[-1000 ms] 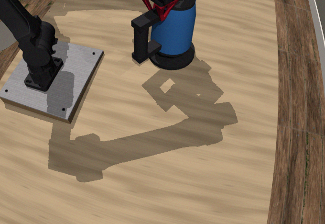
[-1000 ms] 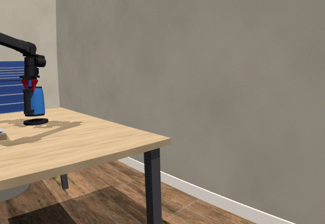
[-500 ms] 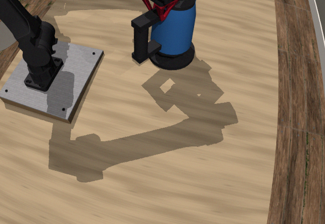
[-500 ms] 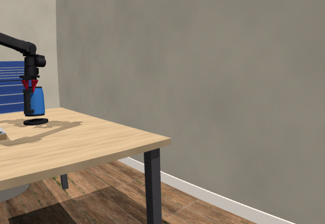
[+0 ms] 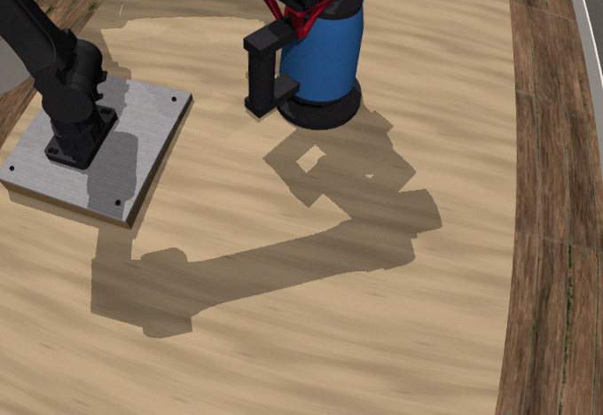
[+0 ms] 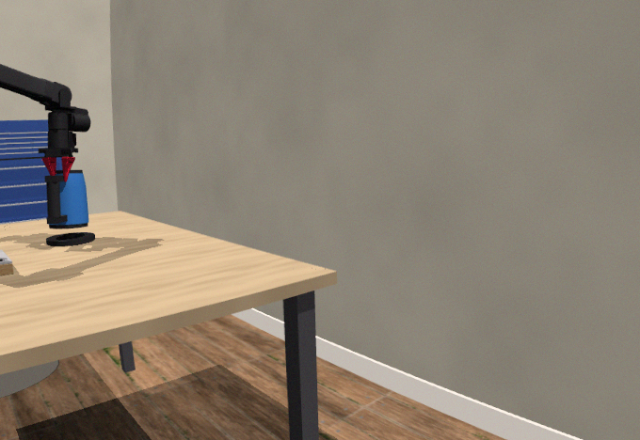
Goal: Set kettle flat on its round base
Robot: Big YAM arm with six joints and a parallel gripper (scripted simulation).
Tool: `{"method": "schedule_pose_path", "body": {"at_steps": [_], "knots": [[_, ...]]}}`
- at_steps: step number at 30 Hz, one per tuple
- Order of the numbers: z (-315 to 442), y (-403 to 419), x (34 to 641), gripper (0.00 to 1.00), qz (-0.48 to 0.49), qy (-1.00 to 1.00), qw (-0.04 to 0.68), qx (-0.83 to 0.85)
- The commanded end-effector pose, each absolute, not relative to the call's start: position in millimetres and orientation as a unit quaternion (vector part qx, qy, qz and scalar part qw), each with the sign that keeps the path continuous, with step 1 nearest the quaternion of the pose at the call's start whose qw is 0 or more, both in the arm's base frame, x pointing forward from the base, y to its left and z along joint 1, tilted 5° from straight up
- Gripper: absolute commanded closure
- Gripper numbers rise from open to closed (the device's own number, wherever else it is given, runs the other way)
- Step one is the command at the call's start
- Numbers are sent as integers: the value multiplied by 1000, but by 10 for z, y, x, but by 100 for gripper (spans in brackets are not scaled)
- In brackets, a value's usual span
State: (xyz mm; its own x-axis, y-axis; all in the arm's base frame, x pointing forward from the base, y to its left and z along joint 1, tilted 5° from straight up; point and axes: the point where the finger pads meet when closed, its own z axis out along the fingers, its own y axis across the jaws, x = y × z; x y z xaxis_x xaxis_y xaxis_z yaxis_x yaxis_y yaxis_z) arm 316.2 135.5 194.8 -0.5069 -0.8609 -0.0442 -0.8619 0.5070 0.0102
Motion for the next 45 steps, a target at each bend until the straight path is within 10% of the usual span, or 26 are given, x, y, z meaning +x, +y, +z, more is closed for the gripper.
{"method": "schedule_pose_path", "body": {"at_steps": [1,45], "knots": [[2394,1485,3412,100,11,865,75,-496],[2219,1492,3411,100,11,865,79,-495]]}}
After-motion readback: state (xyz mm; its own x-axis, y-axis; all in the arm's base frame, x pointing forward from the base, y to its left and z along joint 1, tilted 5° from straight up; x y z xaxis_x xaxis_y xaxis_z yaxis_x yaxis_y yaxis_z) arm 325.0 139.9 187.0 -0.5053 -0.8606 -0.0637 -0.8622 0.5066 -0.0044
